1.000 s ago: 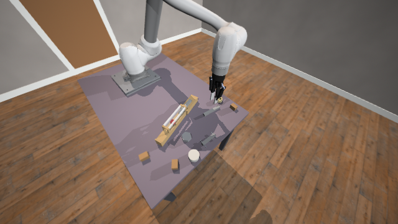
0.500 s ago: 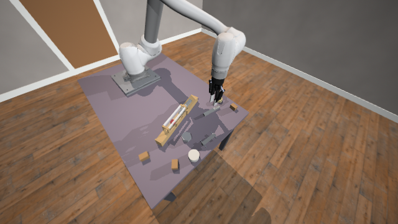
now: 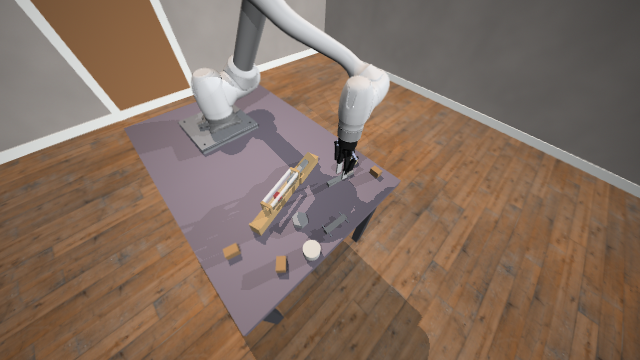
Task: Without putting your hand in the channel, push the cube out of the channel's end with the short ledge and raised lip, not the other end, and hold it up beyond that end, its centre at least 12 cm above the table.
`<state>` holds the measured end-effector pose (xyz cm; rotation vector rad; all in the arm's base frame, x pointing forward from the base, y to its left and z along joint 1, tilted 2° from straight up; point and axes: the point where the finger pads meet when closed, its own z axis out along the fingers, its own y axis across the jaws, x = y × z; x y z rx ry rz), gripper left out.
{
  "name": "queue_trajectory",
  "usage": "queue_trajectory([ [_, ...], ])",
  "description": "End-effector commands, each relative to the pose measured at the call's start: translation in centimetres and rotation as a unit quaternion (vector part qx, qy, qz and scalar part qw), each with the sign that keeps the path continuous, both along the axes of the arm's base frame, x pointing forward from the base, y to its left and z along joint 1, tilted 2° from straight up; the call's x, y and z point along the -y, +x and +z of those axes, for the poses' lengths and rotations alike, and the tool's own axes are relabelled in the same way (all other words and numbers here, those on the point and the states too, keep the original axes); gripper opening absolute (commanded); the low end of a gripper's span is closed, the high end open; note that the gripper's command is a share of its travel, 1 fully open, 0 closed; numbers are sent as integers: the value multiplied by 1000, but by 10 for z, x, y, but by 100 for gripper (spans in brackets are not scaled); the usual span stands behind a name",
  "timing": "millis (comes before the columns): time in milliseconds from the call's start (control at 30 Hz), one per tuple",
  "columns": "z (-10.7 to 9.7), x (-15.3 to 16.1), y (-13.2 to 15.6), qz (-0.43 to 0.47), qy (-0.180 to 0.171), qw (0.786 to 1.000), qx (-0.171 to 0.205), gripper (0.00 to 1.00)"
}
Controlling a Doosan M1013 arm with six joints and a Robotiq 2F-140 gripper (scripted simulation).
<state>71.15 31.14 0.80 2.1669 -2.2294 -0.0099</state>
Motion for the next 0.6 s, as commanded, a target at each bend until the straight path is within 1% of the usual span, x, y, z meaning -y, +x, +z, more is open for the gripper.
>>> queue_trajectory([
  [0,0,0,0,0,0,1000,0,23],
  [133,-3,0,0,0,0,1000,0,23],
  [433,-22,0,-1,0,0,1000,0,23],
  [567,-24,0,-1,0,0,1000,0,23],
])
